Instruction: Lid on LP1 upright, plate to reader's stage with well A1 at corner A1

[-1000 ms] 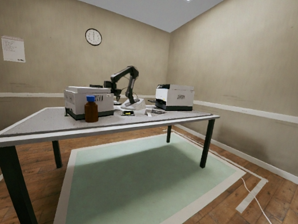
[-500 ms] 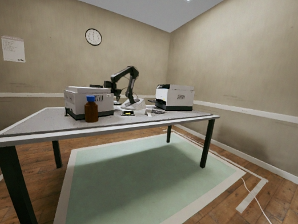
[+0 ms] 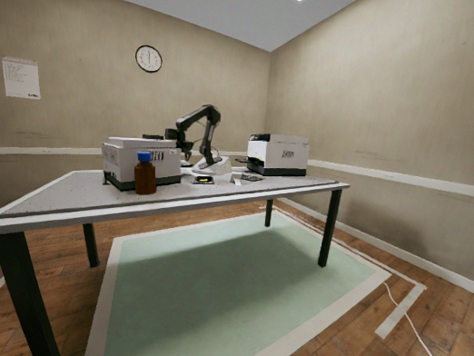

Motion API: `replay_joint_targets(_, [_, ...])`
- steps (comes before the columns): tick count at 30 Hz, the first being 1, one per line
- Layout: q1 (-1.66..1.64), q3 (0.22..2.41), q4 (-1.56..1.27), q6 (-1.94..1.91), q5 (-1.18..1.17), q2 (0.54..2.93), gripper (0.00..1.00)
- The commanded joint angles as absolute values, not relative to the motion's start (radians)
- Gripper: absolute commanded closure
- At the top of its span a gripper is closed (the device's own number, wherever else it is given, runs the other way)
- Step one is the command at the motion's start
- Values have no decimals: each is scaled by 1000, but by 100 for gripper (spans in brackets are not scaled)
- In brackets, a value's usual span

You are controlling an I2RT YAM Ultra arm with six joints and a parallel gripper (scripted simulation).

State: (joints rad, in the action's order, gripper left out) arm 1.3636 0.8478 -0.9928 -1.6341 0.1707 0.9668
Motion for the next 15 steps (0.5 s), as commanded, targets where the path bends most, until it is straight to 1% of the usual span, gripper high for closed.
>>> replay_joint_targets(1, [1377, 881, -1014, -1640, 179, 941, 14])
replay_joint_targets(15, [1378, 892, -1019, -1643, 181, 936, 14])
